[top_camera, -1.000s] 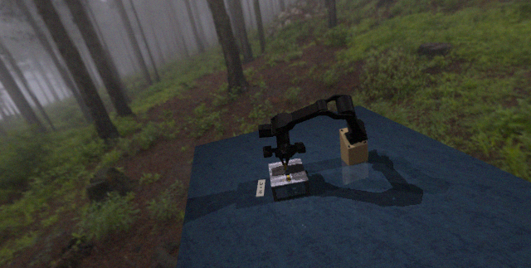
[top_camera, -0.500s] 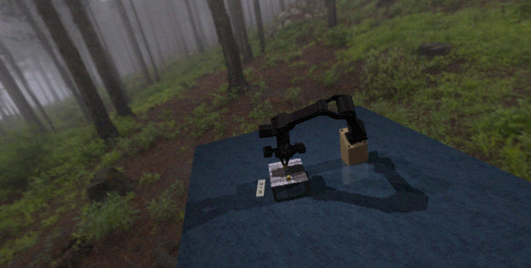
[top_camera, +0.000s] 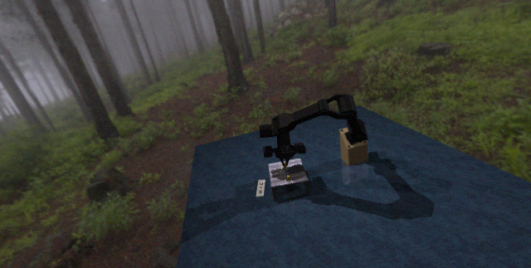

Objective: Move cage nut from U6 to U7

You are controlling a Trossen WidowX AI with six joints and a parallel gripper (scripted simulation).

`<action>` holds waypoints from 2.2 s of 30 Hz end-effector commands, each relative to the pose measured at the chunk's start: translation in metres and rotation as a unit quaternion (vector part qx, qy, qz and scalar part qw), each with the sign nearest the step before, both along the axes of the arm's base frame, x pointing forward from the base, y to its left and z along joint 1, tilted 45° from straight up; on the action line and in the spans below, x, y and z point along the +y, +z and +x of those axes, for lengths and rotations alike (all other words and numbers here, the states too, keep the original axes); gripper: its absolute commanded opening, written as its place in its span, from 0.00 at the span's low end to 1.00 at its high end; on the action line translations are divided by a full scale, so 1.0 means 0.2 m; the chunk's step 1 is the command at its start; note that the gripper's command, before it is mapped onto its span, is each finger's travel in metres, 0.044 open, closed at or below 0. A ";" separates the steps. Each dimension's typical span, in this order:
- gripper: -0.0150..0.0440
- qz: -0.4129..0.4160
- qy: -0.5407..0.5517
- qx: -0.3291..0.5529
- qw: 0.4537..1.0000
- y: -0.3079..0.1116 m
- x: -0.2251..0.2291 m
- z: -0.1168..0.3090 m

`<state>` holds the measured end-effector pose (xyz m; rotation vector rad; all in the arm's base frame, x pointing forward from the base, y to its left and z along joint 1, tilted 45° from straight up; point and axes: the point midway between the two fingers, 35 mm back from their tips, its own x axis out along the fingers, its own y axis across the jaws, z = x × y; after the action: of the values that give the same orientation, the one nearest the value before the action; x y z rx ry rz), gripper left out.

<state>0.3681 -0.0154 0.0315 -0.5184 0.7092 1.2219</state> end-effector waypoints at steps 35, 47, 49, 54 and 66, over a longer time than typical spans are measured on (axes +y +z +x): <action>0.30 -0.003 -0.019 -0.015 1.000 -0.01 0.01 -0.01; 0.30 -0.004 -0.021 -0.017 1.000 -0.01 0.01 -0.01; 0.30 -0.004 -0.022 -0.018 1.000 -0.01 0.01 -0.01; 0.30 -0.005 -0.024 -0.020 0.999 -0.01 0.01 -0.02; 0.30 -0.005 -0.026 -0.022 0.999 -0.01 0.01 -0.02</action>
<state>0.3645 -0.0129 0.0299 -0.5335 0.6906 1.1598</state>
